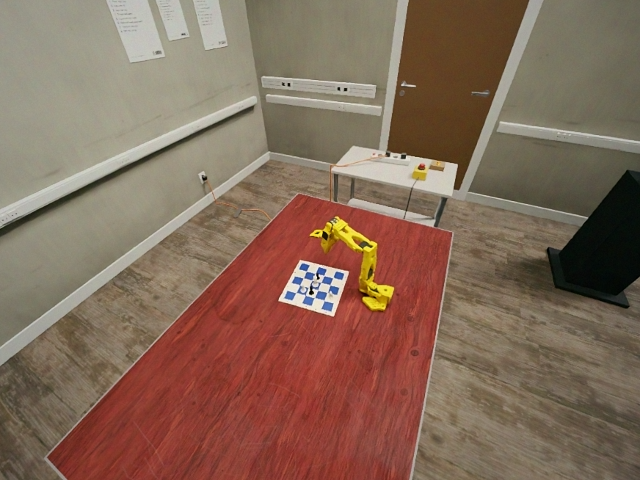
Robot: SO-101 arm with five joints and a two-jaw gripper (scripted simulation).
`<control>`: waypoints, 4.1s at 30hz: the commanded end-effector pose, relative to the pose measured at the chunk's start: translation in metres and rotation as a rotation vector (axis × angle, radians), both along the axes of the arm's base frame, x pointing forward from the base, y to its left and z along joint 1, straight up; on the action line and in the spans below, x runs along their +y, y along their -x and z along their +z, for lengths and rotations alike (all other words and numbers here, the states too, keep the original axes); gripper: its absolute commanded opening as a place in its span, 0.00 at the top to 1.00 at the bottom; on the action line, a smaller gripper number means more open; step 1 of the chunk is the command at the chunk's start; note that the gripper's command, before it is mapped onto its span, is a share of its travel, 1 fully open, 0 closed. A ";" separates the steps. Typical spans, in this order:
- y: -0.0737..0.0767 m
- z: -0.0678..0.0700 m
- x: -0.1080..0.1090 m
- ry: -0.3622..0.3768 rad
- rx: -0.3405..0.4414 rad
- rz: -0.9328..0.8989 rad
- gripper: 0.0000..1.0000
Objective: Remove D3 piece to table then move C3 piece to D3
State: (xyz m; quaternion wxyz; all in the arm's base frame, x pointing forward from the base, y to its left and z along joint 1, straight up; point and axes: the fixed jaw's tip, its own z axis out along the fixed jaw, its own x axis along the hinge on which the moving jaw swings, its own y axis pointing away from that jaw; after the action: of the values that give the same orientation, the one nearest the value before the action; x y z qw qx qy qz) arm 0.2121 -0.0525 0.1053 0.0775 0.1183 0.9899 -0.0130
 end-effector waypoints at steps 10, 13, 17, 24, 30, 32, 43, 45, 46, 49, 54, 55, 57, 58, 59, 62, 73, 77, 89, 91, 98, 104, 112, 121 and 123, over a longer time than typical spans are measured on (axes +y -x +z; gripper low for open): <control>0.002 -0.006 -0.003 -0.013 0.037 -0.021 1.00; 0.002 -0.006 -0.003 -0.013 0.038 -0.021 1.00; 0.003 -0.007 -0.003 -0.015 0.043 -0.021 1.00; 0.003 -0.007 -0.002 -0.015 0.046 -0.021 1.00; 0.003 -0.008 -0.002 -0.017 0.050 -0.021 1.00; 0.003 -0.009 -0.003 -0.019 0.058 -0.021 1.00; 0.003 -0.030 -0.003 -0.038 0.125 -0.019 1.00; 0.002 -0.037 -0.003 -0.038 0.125 -0.019 1.00; 0.002 -0.041 -0.003 -0.038 0.125 -0.019 1.00; 0.002 -0.052 -0.003 -0.038 0.125 -0.019 1.00; 0.002 -0.061 -0.003 -0.038 0.125 -0.019 1.00; 0.002 -0.064 -0.003 -0.038 0.125 -0.019 1.00; 0.002 -0.069 -0.003 -0.038 0.125 -0.019 1.00; 0.002 -0.071 -0.003 -0.038 0.125 -0.019 1.00; 0.002 -0.072 -0.003 -0.038 0.125 -0.019 1.00; 0.002 -0.075 -0.003 -0.038 0.125 -0.019 1.00; 0.002 -0.077 -0.003 -0.038 0.125 -0.019 1.00; 0.005 -0.080 -0.002 -0.038 0.126 -0.019 1.00; 0.006 -0.081 -0.002 -0.038 0.126 -0.018 1.00; 0.006 -0.081 -0.002 -0.038 0.126 -0.018 1.00; 0.006 -0.081 -0.002 -0.038 0.126 -0.018 1.00; 0.006 -0.081 -0.002 -0.038 0.126 -0.018 1.00; 0.006 -0.080 -0.002 -0.038 0.126 -0.018 1.00; 0.006 -0.063 -0.002 -0.038 0.126 -0.018 1.00; 0.006 -0.059 -0.002 -0.038 0.126 -0.018 1.00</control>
State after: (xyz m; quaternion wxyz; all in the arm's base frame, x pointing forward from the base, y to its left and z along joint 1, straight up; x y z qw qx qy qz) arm 0.2044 -0.0520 0.0354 0.0031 0.1224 0.9925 -0.0011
